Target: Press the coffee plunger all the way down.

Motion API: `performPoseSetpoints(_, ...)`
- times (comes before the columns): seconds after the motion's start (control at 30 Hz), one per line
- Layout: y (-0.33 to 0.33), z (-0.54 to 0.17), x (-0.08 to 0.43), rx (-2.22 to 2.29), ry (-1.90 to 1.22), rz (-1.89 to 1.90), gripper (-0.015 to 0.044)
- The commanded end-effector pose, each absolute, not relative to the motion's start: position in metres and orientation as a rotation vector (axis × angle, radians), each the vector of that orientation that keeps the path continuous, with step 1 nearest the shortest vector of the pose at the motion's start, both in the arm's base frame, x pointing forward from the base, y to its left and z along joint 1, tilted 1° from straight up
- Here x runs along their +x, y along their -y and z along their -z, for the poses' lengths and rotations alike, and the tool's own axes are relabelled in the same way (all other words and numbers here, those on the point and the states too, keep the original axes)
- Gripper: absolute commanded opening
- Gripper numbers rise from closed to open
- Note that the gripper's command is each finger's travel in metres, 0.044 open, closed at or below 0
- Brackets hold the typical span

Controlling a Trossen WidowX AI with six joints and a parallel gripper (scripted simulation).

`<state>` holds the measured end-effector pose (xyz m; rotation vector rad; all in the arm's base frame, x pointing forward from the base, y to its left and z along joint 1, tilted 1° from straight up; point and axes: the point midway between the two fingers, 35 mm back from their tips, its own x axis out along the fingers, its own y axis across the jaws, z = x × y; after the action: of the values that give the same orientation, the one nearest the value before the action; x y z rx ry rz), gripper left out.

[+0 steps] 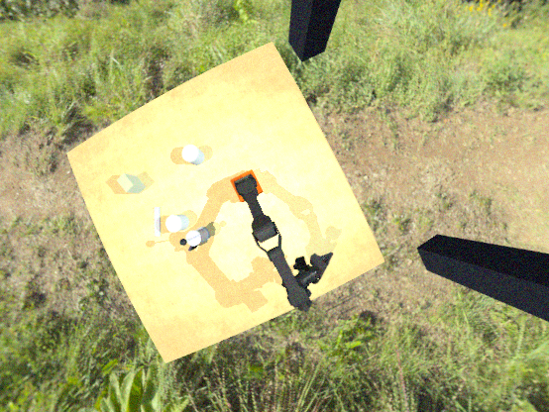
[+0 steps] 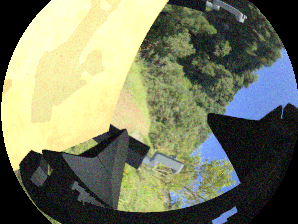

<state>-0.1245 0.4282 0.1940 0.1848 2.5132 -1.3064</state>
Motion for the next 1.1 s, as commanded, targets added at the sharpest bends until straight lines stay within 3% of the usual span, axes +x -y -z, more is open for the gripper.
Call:
performPoseSetpoints(0.0,-0.428,-0.194,-0.122,0.194,-2.521,1.283,0.0426)
performPoseSetpoints(0.27,-0.411,-0.216,-0.012,0.501,-2.549,0.462,0.044)
performPoseSetpoints(0.53,-0.358,-0.235,0.105,0.668,-2.098,-0.278,0.044)
performPoseSetpoints(0.8,-0.285,-0.249,0.188,0.596,-1.522,-0.565,0.044)
performPoseSetpoints(1.07,-0.189,-0.263,0.245,0.341,-0.958,-0.561,0.044)
